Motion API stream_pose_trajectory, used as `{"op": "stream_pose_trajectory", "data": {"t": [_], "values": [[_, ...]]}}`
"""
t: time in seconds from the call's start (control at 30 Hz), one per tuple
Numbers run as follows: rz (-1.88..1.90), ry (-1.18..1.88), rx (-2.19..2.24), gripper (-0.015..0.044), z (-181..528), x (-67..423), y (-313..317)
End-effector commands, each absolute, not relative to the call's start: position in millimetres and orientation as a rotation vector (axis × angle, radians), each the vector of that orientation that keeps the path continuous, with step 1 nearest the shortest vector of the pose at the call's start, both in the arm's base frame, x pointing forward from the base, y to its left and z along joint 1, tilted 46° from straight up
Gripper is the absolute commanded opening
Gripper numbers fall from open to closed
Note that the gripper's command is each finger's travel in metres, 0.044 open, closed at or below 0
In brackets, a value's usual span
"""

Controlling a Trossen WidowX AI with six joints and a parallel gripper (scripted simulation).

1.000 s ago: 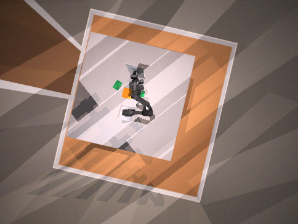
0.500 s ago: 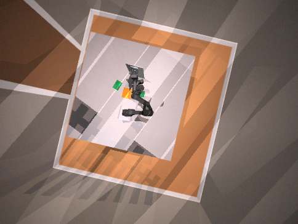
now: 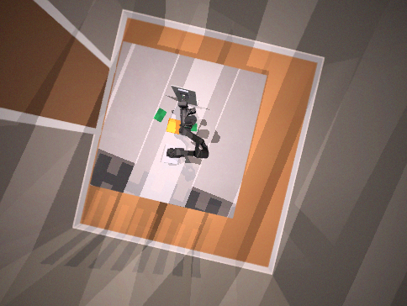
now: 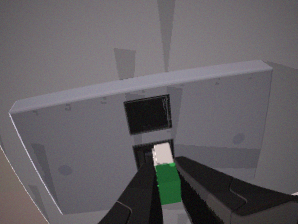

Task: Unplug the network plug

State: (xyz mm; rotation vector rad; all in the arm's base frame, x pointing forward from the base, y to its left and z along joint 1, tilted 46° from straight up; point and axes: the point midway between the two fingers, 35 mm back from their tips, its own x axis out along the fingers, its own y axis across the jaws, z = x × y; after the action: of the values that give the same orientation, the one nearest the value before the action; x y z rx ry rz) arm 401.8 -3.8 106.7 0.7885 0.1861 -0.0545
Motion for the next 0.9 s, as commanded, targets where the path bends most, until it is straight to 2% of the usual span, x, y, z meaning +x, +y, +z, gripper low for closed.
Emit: {"op": "stream_pose_trajectory", "data": {"t": [0.0, 0.87], "values": [[-0.054, 0.188, 0.785, 0.0, 106, 398, -3], [-0.054, 0.189, 0.785, 0.0, 106, 382, -1]]}}
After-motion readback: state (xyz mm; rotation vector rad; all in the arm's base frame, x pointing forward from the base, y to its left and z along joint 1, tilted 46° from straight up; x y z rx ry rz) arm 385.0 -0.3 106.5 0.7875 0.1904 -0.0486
